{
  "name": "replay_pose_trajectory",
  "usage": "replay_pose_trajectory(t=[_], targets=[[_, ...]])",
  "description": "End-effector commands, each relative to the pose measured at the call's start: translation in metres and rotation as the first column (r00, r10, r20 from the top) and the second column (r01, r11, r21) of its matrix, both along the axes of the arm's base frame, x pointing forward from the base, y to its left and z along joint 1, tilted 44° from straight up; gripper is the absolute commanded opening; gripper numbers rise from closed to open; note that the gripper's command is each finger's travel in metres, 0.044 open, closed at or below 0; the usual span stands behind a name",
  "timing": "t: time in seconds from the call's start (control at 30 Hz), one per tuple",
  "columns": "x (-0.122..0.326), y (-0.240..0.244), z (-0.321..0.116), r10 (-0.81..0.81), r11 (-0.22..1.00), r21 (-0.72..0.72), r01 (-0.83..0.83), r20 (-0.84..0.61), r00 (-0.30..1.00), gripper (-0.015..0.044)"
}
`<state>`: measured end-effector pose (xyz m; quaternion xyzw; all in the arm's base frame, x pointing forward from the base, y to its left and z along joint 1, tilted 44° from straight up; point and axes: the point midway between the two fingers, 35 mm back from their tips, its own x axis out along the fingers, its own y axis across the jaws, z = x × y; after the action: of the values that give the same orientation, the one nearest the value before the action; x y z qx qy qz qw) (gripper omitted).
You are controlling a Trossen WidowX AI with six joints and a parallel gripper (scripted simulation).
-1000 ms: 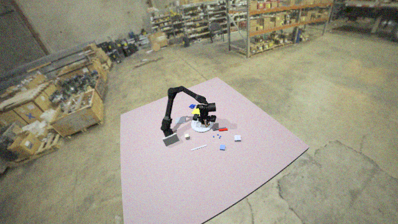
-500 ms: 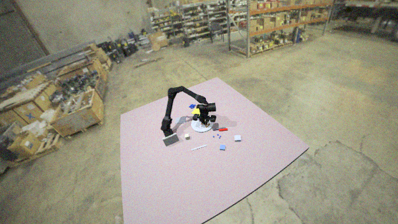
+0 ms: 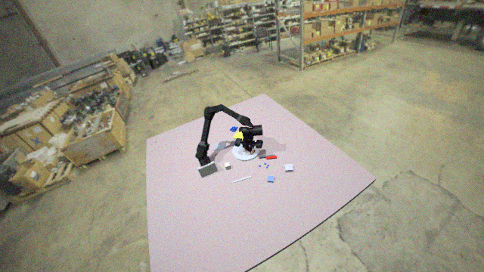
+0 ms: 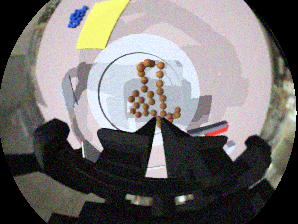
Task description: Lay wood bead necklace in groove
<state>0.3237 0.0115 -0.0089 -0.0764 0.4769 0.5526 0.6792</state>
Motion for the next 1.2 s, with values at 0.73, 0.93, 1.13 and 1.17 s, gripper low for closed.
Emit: replay_pose_trajectory(t=[0.73, 0.93, 1.13, 1.17], targets=[[-0.015, -0.016, -0.005, -0.001, 1.0, 0.005, 0.001, -0.004, 1.0, 0.0], [-0.026, -0.023, -0.011, 0.0, 1.0, 0.005, 0.001, -0.005, 1.0, 0.0], [-0.026, -0.021, -0.014, -0.001, 1.0, 0.005, 0.001, -0.005, 1.0, 0.0], [-0.026, -0.02, -0.015, -0.001, 1.0, 0.005, 0.001, -0.005, 1.0, 0.0]])
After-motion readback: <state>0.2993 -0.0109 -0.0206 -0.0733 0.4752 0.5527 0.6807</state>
